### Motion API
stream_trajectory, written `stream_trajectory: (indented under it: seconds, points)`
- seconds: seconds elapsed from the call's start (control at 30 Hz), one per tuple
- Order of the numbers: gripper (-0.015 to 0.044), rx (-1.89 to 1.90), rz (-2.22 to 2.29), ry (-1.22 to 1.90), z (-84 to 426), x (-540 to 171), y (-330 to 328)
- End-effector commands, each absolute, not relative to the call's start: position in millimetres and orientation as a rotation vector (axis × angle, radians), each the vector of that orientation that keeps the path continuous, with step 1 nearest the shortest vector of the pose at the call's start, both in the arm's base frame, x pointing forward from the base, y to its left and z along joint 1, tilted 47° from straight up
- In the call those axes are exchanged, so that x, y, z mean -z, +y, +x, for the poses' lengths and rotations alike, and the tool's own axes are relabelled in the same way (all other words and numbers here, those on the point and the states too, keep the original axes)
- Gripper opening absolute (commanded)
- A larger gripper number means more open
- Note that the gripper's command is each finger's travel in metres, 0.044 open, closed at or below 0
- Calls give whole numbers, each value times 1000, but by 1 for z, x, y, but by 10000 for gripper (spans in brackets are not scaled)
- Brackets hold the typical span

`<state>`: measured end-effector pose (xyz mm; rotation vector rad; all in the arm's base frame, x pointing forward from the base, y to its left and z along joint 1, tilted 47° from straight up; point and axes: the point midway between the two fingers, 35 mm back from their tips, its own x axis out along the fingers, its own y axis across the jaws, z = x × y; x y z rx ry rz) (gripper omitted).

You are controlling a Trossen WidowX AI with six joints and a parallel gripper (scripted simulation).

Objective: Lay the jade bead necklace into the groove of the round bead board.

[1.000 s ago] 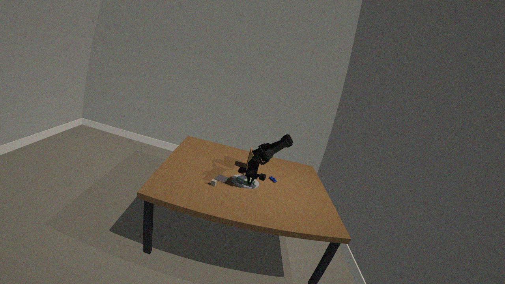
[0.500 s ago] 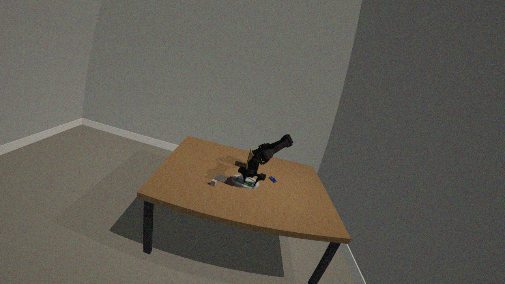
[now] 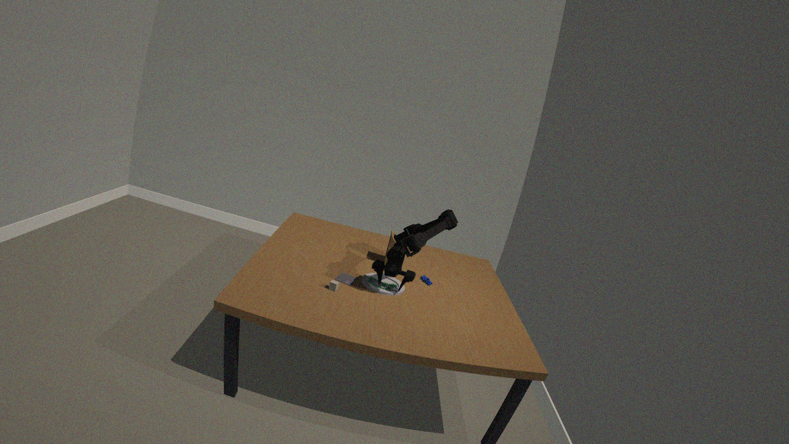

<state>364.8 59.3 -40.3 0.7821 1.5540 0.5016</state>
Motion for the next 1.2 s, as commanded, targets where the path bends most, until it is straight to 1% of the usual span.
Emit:
stream_trajectory:
  seconds: [0.0, 0.17, 0.4, 0.57, 1.17]
  points:
    - [440, -506, 779, 1549, 365, 38, 59]
    - [440, -506, 779, 1549, 365, 38, 59]
    - [256, -544, 737, 1530, 355, 17, 36]
    - [125, -545, 736, 1530, 354, 19, 38]
    - [120, -545, 737, 1528, 355, 34, 54]
